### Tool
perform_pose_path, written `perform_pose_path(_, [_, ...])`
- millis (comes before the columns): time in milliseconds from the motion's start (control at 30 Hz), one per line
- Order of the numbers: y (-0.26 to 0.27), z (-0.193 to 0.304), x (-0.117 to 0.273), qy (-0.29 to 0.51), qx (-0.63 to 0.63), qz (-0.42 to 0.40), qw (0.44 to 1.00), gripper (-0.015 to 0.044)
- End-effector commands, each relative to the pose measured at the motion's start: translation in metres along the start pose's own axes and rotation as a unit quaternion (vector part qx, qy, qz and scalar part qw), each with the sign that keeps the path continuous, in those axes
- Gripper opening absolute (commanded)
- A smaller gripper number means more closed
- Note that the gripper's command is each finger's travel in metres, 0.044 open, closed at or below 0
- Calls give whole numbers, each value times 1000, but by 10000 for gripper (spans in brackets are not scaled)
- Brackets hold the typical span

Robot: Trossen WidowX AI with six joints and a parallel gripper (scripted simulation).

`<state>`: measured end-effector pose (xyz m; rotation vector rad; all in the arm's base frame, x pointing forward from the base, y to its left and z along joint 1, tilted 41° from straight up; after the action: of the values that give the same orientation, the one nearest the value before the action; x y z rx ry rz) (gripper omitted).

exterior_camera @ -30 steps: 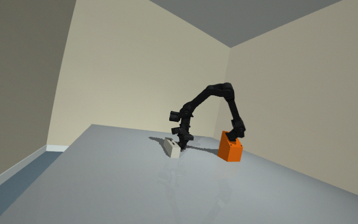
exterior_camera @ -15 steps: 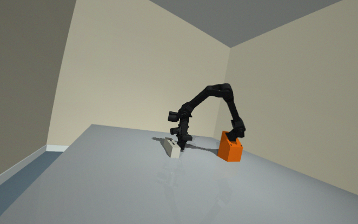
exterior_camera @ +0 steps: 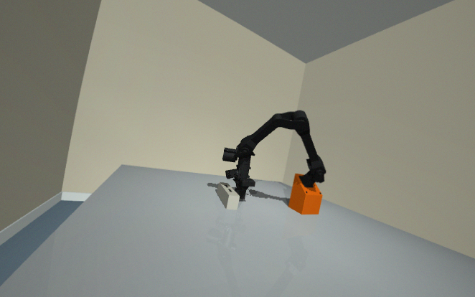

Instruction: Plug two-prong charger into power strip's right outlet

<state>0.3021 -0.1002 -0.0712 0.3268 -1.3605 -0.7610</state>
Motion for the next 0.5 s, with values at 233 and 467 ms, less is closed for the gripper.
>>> perform_pose_path(233, [1,-1,-1,1,-3,-2,1000,0])
perform_pose_path(467, [2,-3,-1,1,-3,-2,1000,0])
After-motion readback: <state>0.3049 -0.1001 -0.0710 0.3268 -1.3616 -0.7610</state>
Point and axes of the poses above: the point midway between the two fingers, 35 mm back from their tips, its own x axis back along the fingers, its own y axis across the jaws, z = x × y, the point moved 9 cm from there along x, back along the fingers, and after that the axes turned 9 degrees about -x, right-handed, at the moved point
